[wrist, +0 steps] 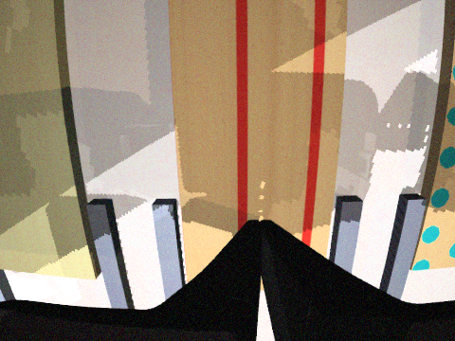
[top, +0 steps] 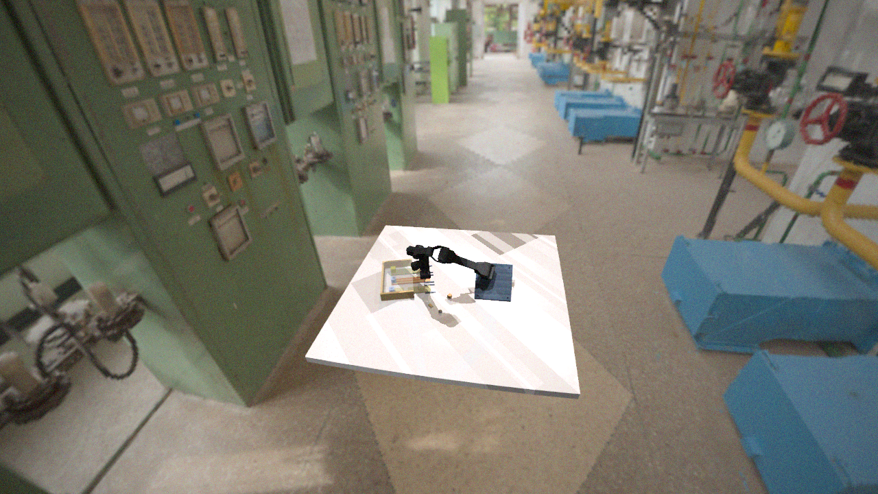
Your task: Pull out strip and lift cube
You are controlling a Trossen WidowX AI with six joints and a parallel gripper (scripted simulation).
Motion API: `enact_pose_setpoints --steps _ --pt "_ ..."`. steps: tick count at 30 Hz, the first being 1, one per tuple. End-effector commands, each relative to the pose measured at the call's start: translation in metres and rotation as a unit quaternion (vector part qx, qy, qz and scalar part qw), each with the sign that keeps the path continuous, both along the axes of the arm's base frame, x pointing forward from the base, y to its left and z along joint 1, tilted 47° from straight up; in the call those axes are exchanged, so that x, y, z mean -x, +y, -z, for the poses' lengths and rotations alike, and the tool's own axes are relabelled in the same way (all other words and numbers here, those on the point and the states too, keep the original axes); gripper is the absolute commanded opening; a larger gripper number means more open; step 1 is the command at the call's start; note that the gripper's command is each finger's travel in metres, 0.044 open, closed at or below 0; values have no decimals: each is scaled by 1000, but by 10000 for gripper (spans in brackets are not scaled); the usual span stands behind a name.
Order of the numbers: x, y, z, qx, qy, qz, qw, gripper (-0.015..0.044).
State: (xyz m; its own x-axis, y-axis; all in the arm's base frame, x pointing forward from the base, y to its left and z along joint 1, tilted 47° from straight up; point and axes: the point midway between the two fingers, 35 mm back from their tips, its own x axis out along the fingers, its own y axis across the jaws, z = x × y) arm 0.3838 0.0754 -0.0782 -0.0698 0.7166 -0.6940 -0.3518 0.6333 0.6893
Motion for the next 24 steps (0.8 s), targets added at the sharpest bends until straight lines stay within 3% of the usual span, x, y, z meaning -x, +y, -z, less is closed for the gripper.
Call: enact_pose_setpoints --steps 1,24 --pt "1 2 1 -2 2 0 1000 0" --pt "0 4 3 -2 2 0 1000 0"
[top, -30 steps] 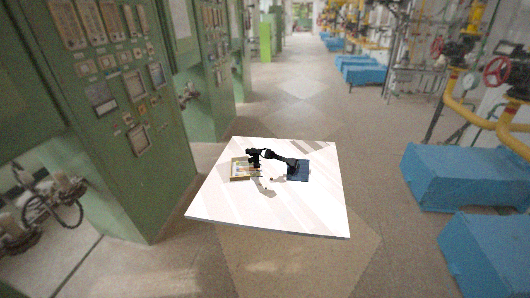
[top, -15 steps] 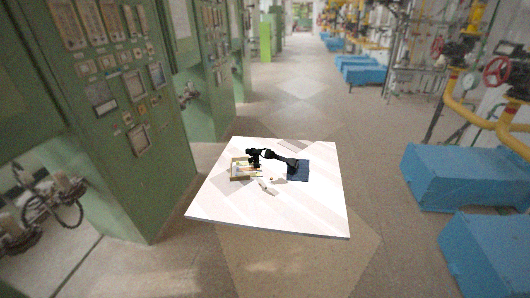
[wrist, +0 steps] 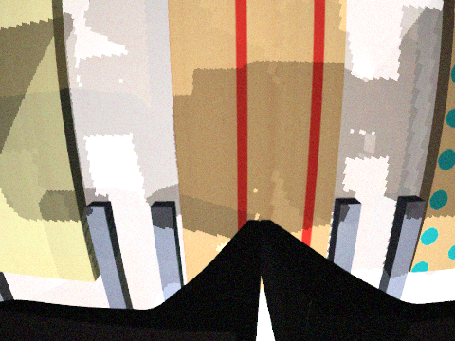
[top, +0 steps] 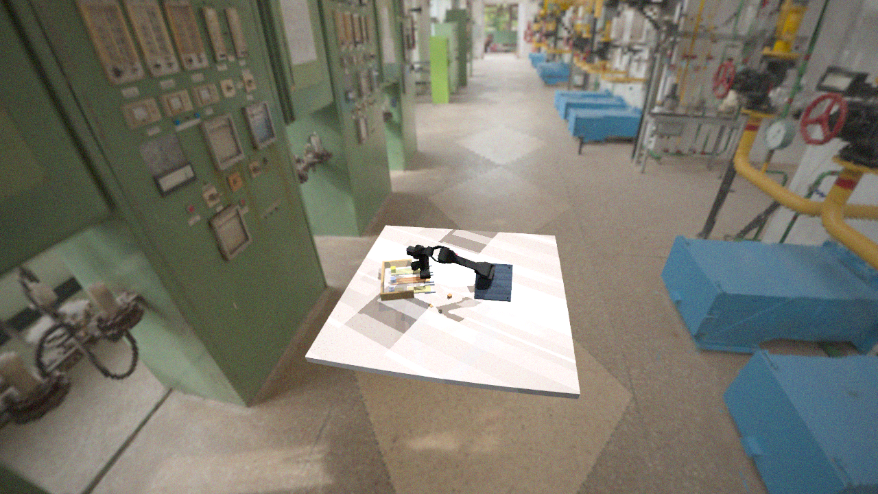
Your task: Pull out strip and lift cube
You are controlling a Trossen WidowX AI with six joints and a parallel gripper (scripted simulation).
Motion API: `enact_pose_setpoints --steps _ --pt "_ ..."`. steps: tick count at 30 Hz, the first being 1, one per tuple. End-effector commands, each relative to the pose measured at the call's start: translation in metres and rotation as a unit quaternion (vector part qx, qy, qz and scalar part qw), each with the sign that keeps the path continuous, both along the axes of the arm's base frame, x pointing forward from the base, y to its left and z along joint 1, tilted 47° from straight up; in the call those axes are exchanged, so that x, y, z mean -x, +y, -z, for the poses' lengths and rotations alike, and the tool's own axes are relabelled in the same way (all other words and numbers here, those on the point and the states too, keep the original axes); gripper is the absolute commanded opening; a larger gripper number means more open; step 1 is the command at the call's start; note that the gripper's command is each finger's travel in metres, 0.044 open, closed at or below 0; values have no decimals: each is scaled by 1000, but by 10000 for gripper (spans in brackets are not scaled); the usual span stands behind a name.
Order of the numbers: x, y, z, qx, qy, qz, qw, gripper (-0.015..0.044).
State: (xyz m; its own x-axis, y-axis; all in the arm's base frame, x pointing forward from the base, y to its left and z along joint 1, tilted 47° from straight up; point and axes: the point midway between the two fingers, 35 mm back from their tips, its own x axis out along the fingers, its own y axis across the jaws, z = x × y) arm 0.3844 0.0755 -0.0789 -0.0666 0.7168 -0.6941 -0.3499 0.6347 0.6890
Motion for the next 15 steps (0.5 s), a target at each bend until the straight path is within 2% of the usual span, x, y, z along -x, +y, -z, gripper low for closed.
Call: enact_pose_setpoints --steps 1,15 --pt "1 4 2 -2 2 -2 1000 0" --pt "0 5 3 -2 2 -2 1000 0"
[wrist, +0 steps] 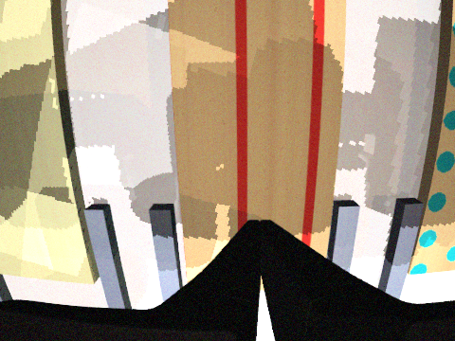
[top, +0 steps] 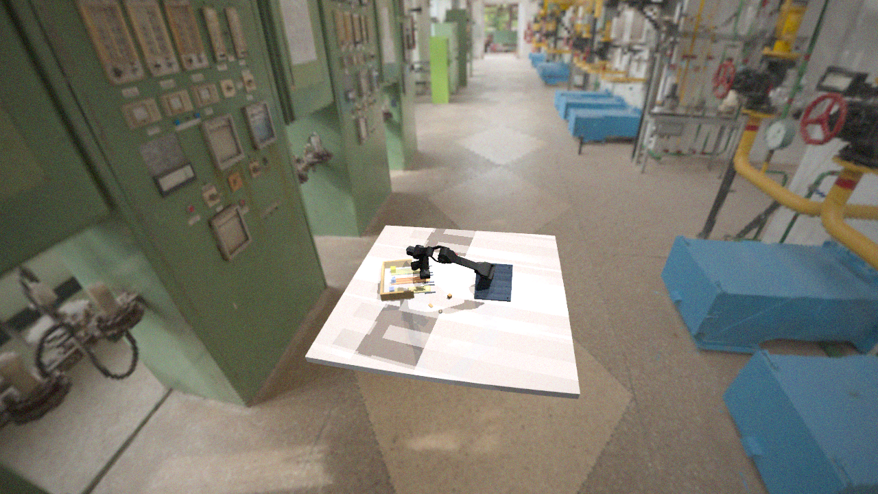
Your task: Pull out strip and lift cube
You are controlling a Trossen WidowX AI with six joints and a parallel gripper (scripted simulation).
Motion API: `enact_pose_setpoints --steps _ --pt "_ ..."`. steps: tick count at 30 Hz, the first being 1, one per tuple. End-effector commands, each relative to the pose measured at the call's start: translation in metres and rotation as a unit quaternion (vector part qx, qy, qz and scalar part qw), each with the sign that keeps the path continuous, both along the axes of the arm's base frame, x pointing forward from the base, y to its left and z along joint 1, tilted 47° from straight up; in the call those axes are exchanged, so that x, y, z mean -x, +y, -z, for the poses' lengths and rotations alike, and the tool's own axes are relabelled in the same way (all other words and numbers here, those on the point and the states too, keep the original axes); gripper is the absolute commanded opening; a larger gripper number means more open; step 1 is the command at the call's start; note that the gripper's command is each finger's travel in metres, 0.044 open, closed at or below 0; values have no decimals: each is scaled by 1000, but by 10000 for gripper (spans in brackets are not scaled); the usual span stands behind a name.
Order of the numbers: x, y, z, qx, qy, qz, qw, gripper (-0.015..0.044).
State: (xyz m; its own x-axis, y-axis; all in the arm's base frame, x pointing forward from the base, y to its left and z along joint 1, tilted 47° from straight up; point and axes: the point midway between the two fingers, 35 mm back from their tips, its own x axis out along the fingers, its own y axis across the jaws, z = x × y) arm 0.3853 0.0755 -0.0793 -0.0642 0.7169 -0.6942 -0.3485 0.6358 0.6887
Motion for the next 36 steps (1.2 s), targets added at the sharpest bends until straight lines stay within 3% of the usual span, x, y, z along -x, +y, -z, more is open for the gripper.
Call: enact_pose_setpoints --steps 1,36 --pt "1 5 3 -2 2 -4 1000 0" --pt "46 -10 16 -2 4 -4 1000 0"
